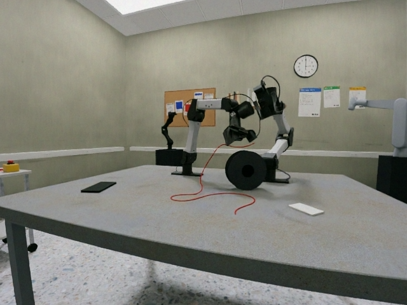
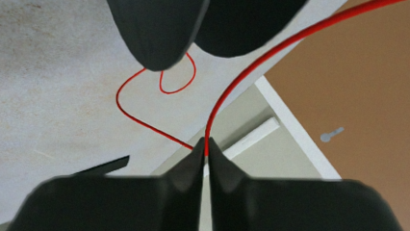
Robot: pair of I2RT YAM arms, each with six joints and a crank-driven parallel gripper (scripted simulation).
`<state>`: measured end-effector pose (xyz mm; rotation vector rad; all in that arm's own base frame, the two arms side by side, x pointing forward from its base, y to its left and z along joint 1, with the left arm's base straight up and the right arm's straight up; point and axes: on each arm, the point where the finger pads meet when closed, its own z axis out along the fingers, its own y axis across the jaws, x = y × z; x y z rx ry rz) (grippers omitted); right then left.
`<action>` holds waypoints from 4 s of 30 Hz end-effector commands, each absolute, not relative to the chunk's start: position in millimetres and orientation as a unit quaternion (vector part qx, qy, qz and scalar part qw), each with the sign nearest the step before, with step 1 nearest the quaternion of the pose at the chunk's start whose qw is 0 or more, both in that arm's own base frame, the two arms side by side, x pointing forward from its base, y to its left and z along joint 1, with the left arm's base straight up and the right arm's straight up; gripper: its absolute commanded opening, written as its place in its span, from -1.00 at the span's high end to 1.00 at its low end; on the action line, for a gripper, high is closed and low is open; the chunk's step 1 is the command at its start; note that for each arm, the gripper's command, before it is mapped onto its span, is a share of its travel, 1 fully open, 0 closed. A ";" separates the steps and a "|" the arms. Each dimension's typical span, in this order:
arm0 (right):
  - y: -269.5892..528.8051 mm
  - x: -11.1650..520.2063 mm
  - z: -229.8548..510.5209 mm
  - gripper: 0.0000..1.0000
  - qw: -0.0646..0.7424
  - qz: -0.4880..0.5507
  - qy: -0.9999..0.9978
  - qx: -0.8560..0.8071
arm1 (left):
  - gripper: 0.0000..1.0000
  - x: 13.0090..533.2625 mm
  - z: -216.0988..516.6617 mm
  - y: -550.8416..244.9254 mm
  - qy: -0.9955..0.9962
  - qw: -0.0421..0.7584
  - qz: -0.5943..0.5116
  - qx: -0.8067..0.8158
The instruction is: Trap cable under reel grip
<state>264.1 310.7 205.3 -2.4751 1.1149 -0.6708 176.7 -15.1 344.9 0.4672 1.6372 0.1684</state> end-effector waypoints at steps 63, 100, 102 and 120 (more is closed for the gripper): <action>309.2 264.9 215.4 1.00 0.182 -0.237 0.399 -0.867 | -0.50 201.1 357.8 13.3 0.746 0.610 0.157 0.215; 309.2 264.9 215.4 1.00 0.182 -0.237 0.399 -0.867 | -0.50 211.5 208.0 -29.1 0.756 0.396 -0.232 0.466; 309.2 264.9 215.4 1.00 0.182 -0.237 0.399 -0.867 | -0.50 210.8 207.3 -30.7 0.754 0.397 -0.241 0.465; 309.2 264.9 215.4 1.00 0.182 -0.237 0.399 -0.867 | -0.50 214.9 206.2 -35.6 0.750 0.398 -0.239 0.472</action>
